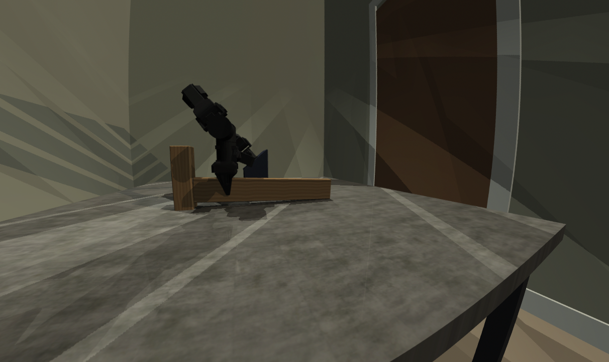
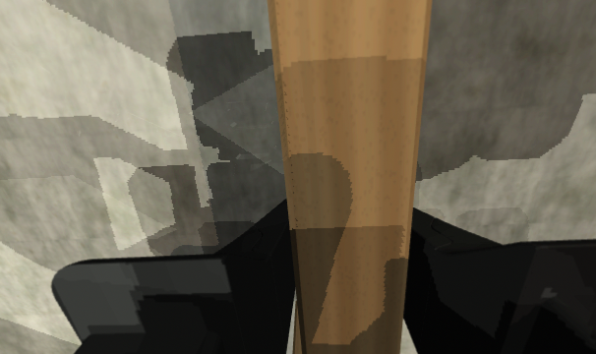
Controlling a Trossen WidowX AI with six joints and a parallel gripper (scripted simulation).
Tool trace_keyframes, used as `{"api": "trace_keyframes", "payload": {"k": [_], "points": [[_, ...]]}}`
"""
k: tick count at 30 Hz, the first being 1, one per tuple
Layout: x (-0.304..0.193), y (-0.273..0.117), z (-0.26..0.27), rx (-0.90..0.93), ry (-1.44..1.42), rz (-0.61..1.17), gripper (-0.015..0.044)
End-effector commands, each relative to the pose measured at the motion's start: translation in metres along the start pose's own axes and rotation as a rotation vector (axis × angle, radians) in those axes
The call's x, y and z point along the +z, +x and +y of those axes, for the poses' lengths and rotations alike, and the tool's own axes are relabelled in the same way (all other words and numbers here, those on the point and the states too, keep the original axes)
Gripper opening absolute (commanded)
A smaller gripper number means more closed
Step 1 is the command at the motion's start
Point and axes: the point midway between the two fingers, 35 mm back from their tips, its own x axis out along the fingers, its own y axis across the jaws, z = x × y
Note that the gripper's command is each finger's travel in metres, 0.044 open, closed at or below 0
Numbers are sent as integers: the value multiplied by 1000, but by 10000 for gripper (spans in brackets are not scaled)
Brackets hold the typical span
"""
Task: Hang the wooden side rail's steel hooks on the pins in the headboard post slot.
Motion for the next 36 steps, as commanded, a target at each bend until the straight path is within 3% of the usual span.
{"api": "trace_keyframes", "payload": {"k": [1,36], "points": [[-1,0,-1,-5,3,4,0],[-1,5,-1,-5,3,4,0]]}}
